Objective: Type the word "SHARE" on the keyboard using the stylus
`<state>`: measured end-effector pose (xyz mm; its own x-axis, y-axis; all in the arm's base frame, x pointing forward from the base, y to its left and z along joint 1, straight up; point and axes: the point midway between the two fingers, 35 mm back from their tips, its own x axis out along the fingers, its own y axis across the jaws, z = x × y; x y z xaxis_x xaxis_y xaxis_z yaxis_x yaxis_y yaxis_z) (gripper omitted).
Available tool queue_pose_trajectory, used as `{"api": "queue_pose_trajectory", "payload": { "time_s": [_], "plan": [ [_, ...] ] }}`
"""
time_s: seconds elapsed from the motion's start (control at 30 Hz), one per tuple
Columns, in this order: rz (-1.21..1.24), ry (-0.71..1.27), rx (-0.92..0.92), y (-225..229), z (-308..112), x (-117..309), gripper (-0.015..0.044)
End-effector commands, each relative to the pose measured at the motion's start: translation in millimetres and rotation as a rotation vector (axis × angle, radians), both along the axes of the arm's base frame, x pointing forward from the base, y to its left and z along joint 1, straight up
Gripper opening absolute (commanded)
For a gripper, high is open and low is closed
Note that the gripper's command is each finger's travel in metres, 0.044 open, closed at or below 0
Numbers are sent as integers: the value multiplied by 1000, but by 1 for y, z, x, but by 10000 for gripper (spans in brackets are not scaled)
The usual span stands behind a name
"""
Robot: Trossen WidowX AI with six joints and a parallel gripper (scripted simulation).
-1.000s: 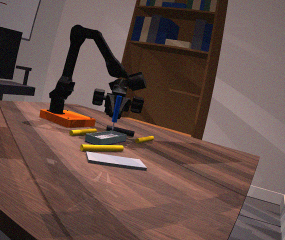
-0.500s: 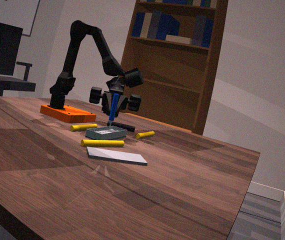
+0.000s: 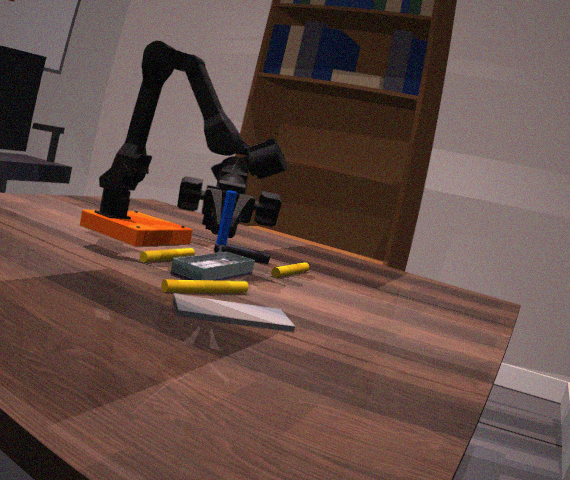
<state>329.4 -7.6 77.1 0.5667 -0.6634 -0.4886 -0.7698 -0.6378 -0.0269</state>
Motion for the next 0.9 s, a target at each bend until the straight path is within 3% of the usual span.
{"api": "queue_pose_trajectory", "payload": {
  "time_s": [0.0, 0.87],
  "plan": [
    [3, 7, 0, 1, -6, 0, 81],
    [3, 7, 0, 1, -12, 0, 81]
  ]
}}
